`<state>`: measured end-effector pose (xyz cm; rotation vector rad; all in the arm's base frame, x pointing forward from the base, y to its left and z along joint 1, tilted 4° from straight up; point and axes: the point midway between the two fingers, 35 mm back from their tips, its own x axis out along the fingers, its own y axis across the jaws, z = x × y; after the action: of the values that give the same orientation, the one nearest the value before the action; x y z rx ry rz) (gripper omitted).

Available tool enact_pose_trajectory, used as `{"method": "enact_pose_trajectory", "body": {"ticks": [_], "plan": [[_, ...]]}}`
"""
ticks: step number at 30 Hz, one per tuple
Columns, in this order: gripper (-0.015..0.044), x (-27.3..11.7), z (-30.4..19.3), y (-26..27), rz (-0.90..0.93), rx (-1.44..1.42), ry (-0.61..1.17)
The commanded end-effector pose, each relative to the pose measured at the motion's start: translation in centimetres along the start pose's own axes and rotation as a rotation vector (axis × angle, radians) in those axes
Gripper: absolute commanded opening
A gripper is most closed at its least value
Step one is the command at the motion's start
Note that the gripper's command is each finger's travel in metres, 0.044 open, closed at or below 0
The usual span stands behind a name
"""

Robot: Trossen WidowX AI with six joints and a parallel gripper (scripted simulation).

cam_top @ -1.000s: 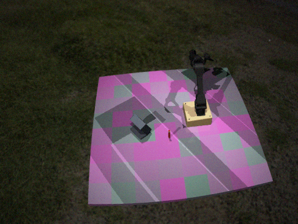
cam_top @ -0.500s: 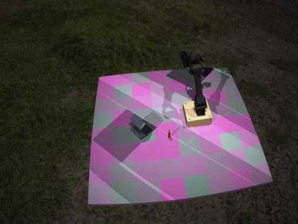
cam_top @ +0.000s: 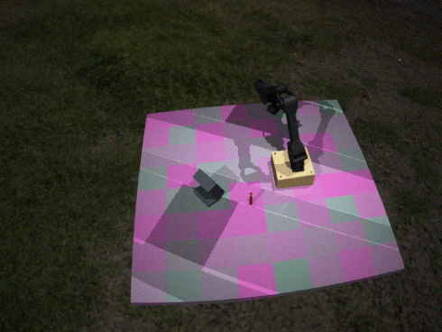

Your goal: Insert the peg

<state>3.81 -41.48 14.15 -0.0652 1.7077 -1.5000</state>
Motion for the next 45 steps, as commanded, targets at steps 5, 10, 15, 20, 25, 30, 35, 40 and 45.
{"method": "enact_pose_trajectory", "body": {"ticks": [5, 10, 15, 20, 25, 30, 35, 40, 45], "plan": [[0.044, -2.9, 1.5, 2.5, 0.058, -0.027, -0.09], [0.044, -5.0, 2.4, 4.2, 0.093, -0.047, -0.148], [0.044, -7.0, 3.0, 5.7, 0.119, -0.052, -0.199], [0.044, -9.0, 3.4, 7.3, 0.149, -0.06, -0.248], [0.044, -11.1, 3.7, 9.1, 0.192, -0.079, -0.295], [0.044, -13.3, 3.8, 10.9, 0.235, -0.102, -0.34], [0.044, -15.4, 3.7, 12.6, 0.278, -0.132, -0.387], [0.044, -17.6, 3.4, 14.3, 0.321, -0.165, -0.431], [0.044, -19.7, 2.9, 16.0, 0.365, -0.199, -0.473]]}}
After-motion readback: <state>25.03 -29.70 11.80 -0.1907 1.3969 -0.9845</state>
